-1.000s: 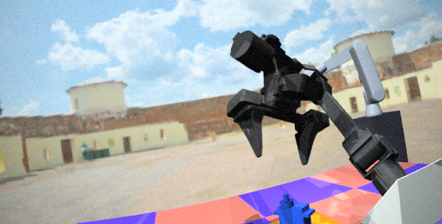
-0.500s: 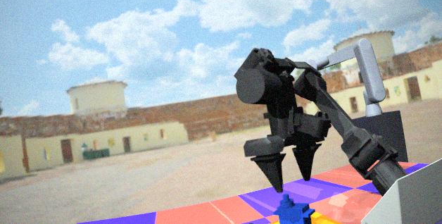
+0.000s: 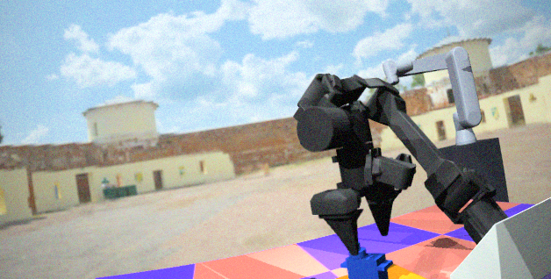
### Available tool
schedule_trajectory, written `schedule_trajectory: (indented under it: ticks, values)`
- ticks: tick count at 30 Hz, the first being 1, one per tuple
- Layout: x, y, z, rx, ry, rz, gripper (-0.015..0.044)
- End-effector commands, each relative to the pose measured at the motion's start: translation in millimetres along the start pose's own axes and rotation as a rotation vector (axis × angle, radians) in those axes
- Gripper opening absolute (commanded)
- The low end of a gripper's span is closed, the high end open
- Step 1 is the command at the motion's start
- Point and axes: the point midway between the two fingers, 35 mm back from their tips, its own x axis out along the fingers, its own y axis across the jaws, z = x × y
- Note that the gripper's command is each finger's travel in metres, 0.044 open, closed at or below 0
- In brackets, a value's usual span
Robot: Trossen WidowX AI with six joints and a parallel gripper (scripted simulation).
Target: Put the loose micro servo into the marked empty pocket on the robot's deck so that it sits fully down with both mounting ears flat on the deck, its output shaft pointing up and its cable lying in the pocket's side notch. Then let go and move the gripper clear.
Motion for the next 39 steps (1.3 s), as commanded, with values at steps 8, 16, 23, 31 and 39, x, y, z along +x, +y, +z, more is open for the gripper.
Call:
schedule_trajectory:
  ticks: [8,16,23,31,39]
  values:
    - [16.3,1.6,0.3,-0.004,0.005,0.003,0.0440]
    - [28.7,1.8,0.2,-0.004,0.006,0.003,0.0440]
    - [29.8,1.9,0.2,-0.004,0.006,0.003,0.0309]
    - [29.8,1.9,0.2,-0.004,0.006,0.003,0.0099]
    - [25.4,1.6,0.2,-0.004,0.005,0.003,0.0000]
